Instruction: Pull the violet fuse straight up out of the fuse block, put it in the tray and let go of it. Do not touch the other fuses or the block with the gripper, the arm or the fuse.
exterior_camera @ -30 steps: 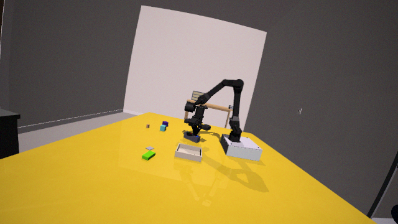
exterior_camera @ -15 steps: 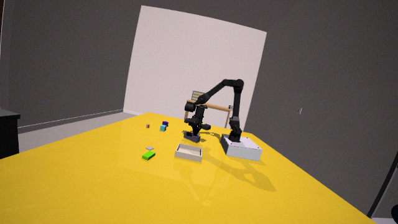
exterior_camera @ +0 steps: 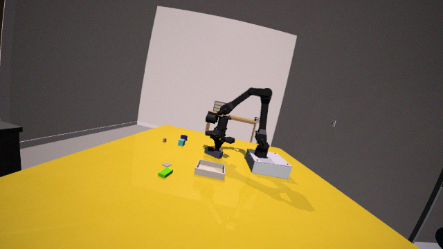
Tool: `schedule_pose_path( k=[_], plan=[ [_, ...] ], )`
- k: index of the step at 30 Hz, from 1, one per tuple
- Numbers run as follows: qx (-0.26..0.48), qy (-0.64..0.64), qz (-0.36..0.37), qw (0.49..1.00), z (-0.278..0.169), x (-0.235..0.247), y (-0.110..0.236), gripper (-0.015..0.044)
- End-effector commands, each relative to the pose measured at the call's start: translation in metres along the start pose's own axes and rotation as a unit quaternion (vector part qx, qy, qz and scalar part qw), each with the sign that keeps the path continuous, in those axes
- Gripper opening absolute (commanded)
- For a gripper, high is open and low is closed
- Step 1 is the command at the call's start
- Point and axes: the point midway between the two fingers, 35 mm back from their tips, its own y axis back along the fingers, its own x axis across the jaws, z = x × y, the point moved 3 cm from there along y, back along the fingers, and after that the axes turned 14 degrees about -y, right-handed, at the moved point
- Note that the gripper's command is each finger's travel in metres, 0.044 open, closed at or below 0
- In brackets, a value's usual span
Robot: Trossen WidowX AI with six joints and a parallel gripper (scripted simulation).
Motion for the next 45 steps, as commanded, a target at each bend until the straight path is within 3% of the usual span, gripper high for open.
schedule_pose_path(
  k=[1,45],
  plan=[
    [-0.001,0.001,-0.001,1.0,0.001,-0.001,0.003,0.0],
    [-0.003,0.002,0.0,1.0,0.001,0.0,0.025,0.0]
  ],
)
